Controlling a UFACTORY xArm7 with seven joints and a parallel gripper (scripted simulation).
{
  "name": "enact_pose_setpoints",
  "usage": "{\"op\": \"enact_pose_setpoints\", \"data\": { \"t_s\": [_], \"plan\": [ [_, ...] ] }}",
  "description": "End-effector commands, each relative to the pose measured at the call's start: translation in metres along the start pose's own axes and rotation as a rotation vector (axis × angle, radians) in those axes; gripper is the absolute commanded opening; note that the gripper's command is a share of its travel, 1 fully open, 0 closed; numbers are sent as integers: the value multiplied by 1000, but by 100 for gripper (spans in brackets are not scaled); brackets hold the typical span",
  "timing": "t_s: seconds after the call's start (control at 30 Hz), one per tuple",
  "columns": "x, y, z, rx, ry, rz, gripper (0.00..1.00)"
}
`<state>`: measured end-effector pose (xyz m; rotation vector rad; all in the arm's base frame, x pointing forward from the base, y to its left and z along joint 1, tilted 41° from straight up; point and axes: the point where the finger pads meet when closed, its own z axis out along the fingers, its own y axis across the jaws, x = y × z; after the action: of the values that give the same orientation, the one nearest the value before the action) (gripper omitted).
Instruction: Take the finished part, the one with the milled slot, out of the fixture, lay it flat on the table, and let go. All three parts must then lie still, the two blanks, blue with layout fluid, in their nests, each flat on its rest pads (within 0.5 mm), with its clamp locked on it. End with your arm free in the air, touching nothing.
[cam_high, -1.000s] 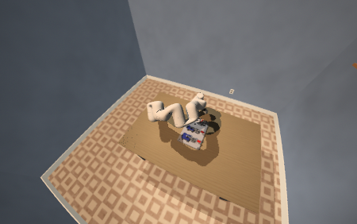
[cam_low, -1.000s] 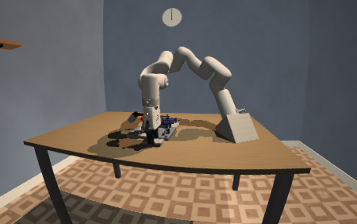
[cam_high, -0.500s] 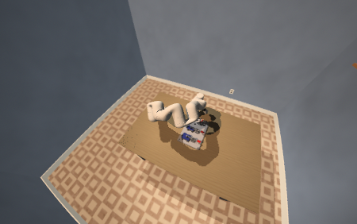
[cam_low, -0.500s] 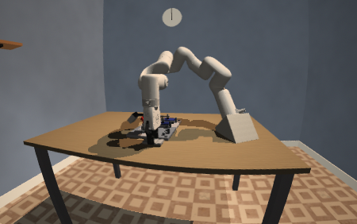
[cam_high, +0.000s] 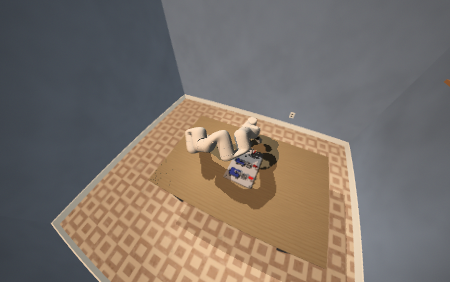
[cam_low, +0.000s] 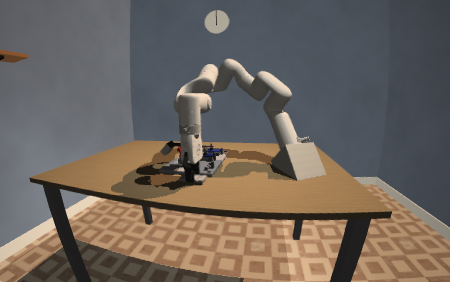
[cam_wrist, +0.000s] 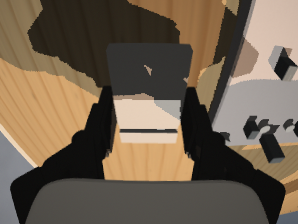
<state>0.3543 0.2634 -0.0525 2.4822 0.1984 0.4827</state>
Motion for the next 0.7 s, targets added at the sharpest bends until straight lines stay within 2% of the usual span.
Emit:
{"op": "enact_pose_setpoints", "data": {
  "t_s": [0.0, 0.67],
  "plan": [
    [1, -2, -2, 4, 3, 0, 0],
    [1, -2, 4, 4, 3, 0, 0]
  ]
}}
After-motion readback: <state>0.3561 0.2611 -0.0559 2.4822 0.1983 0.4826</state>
